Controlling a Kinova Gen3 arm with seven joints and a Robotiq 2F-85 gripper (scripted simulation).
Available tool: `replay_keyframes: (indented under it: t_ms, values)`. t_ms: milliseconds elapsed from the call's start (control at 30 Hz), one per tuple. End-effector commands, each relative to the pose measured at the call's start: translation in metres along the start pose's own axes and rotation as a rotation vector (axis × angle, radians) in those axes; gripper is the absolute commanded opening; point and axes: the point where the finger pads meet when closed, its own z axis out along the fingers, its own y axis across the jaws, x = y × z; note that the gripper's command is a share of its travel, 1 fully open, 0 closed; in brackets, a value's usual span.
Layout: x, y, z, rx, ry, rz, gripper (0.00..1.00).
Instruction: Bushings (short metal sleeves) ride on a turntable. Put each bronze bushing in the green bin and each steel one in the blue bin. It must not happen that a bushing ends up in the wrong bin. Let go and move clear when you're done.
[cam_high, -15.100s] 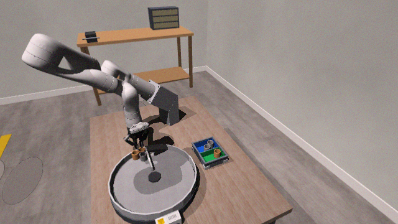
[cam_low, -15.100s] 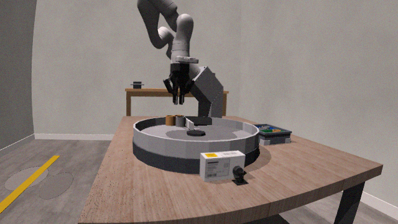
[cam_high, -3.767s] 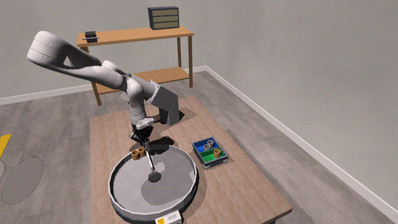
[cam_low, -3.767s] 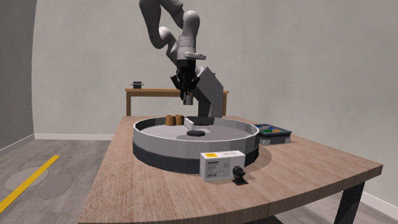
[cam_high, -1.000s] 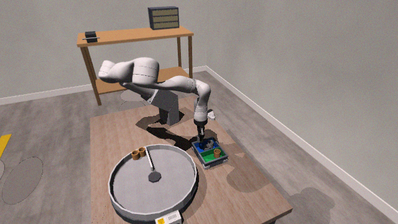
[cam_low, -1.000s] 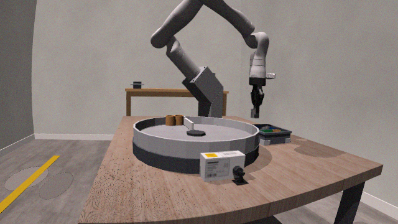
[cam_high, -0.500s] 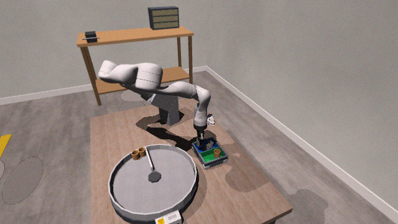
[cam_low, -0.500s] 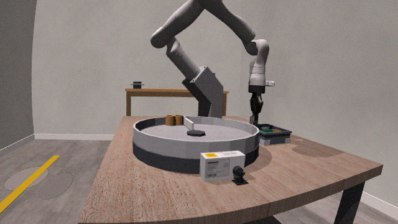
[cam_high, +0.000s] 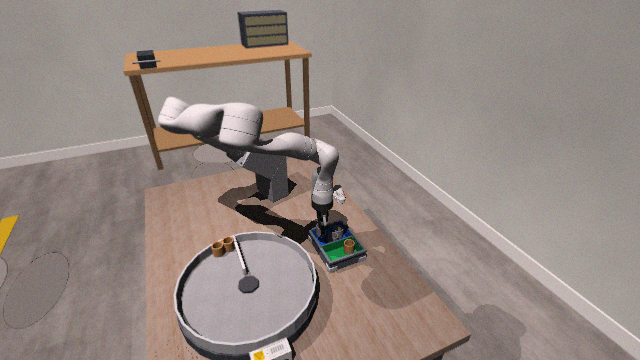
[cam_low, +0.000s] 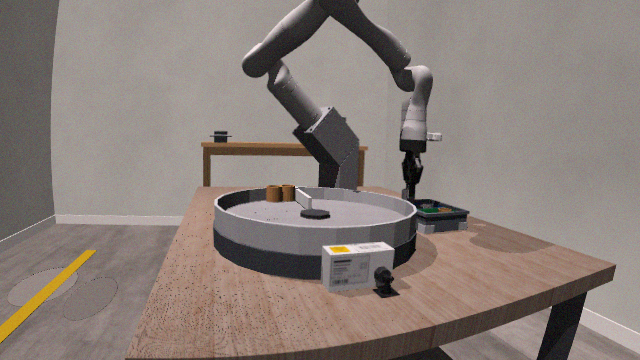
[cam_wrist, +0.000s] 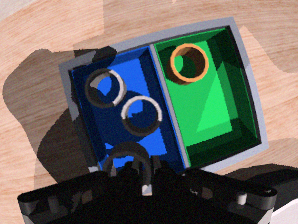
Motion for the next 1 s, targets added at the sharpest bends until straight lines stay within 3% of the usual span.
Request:
replay_keyframes:
  t_ms: [0,967]
  values:
    - [0.000,-0.001,0.002,0.000,0.000,0.000,0.00]
    - [0.000,-0.001,0.017,0.000,0.000,-0.001,0.00]
